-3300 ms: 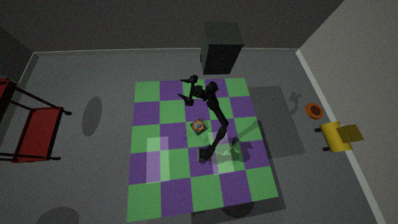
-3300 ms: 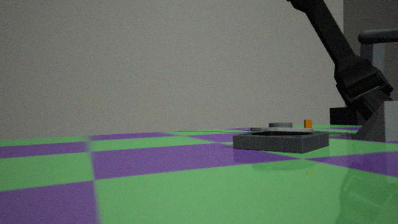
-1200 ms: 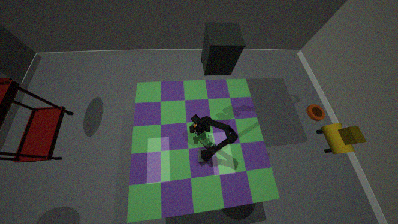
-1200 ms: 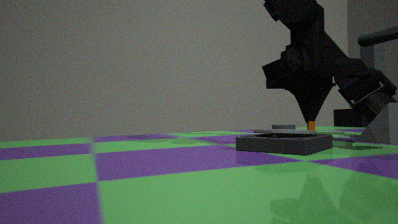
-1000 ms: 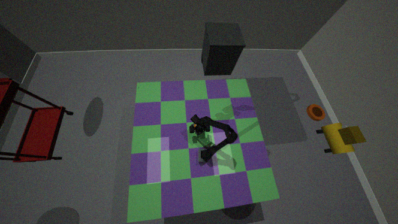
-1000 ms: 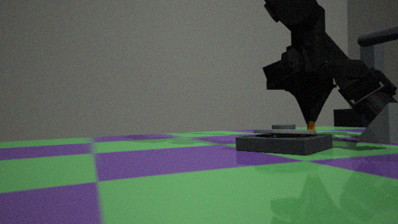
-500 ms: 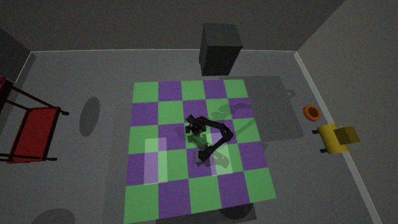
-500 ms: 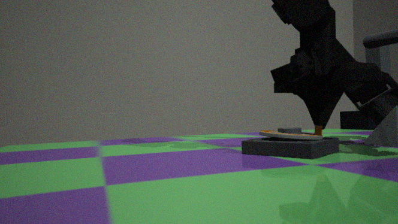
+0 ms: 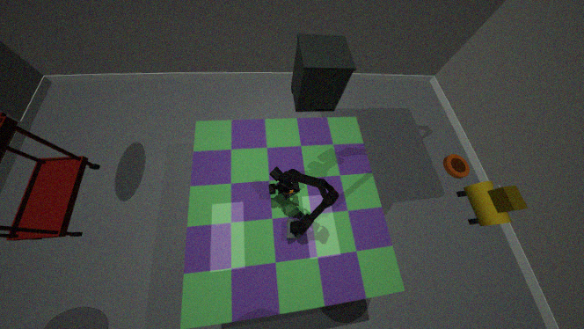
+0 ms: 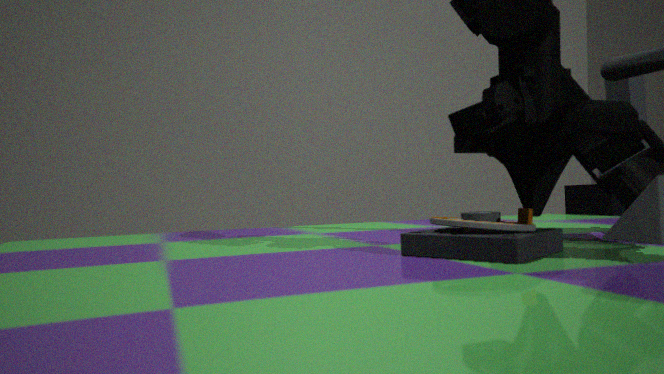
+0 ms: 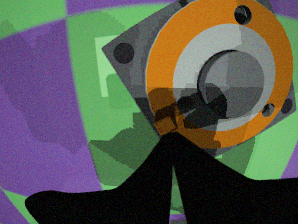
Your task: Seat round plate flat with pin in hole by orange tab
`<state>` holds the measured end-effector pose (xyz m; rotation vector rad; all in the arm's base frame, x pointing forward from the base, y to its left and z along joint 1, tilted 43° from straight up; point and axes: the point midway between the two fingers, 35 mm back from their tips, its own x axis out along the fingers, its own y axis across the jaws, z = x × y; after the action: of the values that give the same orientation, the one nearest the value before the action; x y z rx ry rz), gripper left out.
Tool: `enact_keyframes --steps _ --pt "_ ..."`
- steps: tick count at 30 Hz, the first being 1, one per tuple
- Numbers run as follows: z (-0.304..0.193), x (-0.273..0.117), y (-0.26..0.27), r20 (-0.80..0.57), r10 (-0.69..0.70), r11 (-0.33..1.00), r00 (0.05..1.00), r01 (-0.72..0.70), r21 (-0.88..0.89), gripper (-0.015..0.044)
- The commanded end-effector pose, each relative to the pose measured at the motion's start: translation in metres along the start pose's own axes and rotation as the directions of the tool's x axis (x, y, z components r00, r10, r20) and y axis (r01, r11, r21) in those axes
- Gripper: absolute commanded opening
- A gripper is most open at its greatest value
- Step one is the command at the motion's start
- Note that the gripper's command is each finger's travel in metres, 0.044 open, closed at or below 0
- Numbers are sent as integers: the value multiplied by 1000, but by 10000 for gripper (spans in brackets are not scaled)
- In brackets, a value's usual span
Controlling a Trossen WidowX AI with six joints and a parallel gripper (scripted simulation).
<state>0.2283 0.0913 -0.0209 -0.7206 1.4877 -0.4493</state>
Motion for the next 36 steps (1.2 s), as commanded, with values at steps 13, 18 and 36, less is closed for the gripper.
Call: enact_keyframes --steps 13,18,36 --pt "19 -2 10 4 6 1000 1000 -6 7 0" --pt "24 -3 11 4 6 1000 1000 -6 7 0" --pt "44 -5 12 5 6 1000 1000 -7 8 0"
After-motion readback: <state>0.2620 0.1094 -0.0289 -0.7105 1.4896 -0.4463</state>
